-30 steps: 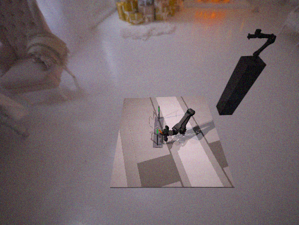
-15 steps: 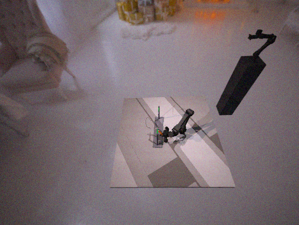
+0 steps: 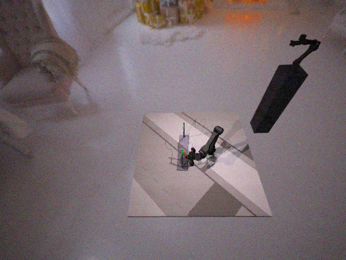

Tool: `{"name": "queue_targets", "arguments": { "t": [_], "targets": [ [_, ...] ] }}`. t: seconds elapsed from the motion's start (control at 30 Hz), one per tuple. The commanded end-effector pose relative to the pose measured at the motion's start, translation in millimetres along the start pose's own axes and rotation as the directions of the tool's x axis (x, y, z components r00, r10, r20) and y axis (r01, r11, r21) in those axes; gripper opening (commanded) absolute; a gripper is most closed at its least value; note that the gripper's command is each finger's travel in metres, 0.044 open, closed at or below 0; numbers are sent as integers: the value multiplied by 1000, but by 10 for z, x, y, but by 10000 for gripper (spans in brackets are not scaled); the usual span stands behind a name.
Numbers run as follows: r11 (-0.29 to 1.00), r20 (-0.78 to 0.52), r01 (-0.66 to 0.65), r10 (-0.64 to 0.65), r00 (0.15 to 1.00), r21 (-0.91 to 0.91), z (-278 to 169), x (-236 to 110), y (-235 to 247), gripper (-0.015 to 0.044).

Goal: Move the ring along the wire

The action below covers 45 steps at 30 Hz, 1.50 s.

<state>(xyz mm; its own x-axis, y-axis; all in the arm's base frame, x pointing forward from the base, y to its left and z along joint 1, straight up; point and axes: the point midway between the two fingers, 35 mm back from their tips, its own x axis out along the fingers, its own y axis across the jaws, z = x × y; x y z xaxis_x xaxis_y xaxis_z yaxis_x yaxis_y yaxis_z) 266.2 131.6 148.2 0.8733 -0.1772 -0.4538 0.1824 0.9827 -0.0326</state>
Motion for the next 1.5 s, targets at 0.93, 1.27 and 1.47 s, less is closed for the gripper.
{"name": "queue_targets", "arguments": {
  "t": [0.93, 1.27, 1.47],
  "targets": [
    [1000, 2, 5, -5, 1000, 3, -173, 95, 29, -150],
    [1000, 2, 3, -3, 1000, 0, -168, 93, 32, -45],
    [1000, 2, 3, -3, 1000, 0, -168, 93, 32, 112]
  ]
}}
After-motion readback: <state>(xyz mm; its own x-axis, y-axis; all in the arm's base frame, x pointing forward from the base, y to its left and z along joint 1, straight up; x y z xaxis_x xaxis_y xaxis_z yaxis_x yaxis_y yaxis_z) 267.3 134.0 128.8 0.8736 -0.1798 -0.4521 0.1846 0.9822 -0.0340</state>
